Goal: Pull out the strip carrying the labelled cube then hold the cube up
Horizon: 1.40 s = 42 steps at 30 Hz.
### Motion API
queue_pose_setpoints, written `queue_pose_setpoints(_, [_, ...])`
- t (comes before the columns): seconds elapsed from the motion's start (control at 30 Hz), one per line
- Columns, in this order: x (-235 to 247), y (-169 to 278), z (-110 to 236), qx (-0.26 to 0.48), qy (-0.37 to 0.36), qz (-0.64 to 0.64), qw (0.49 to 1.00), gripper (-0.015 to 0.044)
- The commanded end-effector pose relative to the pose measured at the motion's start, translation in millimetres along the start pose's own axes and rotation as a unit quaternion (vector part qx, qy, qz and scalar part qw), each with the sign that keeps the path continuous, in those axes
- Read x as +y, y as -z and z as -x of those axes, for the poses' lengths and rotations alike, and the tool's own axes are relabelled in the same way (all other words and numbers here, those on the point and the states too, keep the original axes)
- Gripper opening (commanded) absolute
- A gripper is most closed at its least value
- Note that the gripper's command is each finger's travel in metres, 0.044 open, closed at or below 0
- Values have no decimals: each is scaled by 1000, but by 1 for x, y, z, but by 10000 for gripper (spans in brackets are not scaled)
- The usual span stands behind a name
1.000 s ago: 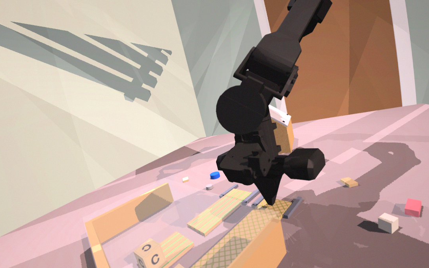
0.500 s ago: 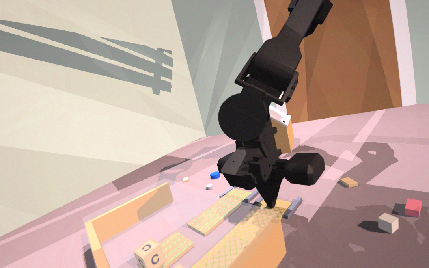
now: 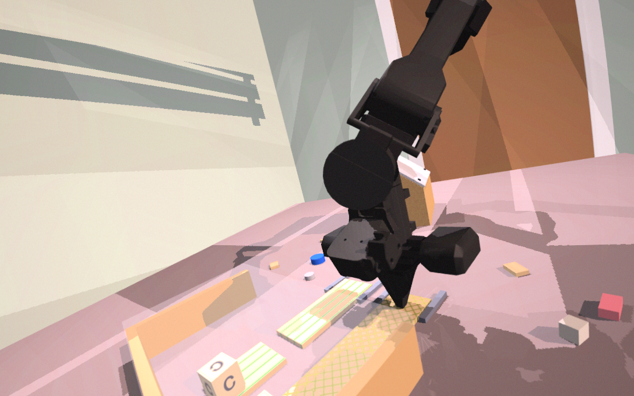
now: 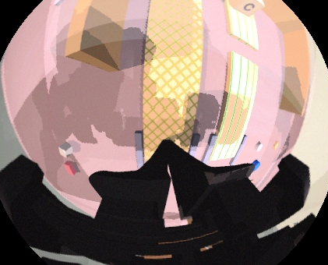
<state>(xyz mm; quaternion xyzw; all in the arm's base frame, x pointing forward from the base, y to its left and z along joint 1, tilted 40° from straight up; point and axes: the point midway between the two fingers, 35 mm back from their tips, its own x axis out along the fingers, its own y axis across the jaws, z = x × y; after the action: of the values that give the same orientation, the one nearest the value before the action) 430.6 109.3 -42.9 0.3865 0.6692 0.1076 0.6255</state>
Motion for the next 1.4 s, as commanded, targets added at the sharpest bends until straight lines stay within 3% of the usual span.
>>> queue_pose_setpoints(0.0, [-2, 1, -2, 0, 3, -3, 1000, 0])
queue_pose_setpoints(1.37, [-2, 1, -5, 0, 3, -3, 1000, 0])
